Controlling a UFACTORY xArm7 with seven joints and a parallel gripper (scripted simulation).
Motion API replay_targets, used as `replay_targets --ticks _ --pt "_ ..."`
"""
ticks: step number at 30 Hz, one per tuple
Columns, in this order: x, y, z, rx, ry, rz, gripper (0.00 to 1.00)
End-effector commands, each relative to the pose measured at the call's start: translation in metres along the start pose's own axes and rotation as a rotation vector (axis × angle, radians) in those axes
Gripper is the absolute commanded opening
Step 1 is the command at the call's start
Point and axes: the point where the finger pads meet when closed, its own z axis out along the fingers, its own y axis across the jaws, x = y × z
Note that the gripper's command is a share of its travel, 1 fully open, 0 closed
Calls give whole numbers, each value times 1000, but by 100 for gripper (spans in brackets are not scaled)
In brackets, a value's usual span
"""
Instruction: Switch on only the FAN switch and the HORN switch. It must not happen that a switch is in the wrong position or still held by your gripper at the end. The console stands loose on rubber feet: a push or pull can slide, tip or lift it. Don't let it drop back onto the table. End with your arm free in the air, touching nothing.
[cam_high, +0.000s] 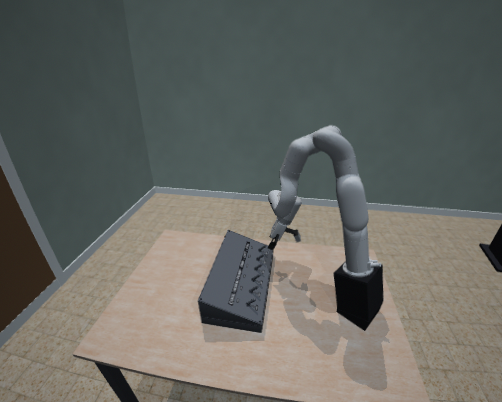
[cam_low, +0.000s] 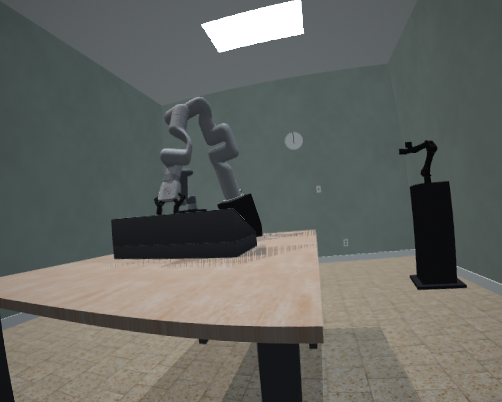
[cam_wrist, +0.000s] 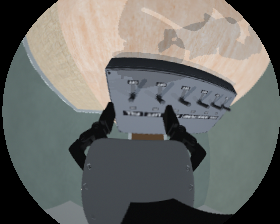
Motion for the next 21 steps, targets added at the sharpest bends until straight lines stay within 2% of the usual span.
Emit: replay_targets --ticks 1,7,21 --pt "-1 -11 0 -17 3 1 100" --pt "-1 -19 0 -17 3 1 100" --pt "-1 -20 0 -17 3 1 100"
